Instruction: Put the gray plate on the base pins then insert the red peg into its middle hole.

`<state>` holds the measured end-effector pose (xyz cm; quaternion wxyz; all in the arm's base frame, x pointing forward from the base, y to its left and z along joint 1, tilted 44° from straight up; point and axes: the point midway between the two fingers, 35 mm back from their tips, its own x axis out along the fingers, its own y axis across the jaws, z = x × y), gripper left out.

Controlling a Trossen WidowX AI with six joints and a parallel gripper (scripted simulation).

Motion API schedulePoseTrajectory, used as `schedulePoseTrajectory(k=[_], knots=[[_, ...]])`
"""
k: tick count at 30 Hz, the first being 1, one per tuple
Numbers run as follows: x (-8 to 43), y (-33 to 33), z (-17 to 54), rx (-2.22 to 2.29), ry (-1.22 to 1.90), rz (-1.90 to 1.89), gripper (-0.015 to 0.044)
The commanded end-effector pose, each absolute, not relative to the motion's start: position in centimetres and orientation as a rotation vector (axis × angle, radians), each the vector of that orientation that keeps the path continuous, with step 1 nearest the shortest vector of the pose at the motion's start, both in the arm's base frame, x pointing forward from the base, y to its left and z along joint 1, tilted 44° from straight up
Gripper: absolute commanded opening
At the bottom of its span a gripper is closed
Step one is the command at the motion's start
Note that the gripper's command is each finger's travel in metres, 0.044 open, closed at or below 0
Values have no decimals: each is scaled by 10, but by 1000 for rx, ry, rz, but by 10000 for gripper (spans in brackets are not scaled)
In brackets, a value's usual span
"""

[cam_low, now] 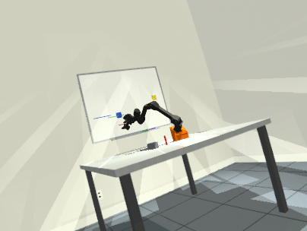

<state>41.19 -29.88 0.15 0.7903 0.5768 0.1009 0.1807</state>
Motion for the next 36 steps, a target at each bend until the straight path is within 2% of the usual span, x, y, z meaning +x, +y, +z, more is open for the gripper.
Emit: schedulePoseTrajectory(k=[1,8,15,25,36], knots=[[412,-299,1,1242,217,389,426],[456,-278,18,1426,329,323,440],[494,-220,38,1591,545,208,440],[498,-160,50,1693,782,74,440],[477,-98,64,1729,1039,-70,440]])
